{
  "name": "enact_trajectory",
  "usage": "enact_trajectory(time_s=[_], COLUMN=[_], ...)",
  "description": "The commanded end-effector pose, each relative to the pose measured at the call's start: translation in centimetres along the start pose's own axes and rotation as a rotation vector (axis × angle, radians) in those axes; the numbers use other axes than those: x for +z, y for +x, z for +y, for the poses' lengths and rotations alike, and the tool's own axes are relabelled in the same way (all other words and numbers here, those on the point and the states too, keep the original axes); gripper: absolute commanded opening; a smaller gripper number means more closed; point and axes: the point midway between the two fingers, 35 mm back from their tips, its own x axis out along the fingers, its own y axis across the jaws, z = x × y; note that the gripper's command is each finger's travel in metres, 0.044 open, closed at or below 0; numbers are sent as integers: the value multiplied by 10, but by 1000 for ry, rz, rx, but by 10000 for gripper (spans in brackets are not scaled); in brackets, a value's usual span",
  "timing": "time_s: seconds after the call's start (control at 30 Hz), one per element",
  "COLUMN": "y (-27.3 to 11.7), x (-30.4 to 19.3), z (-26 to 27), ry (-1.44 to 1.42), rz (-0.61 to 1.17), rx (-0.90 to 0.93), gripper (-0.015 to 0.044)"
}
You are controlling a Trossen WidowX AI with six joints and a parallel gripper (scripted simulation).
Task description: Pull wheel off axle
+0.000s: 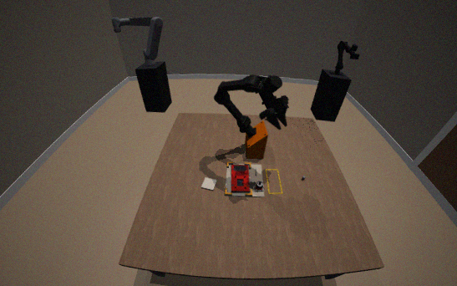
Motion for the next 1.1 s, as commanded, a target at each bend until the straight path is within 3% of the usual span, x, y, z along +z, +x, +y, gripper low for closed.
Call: enact_trajectory(time_s=[0.0, 0.3, 0.7, 1.07], y=[43, 112, 199, 206], x=[-30, -94, -232, -234], z=[-11, -19, -16, -10], ry=[125, 409, 893, 900], rz=[149, 403, 873, 879], rx=[-13, -27, -184, -186], gripper=[300, 300, 300, 300])
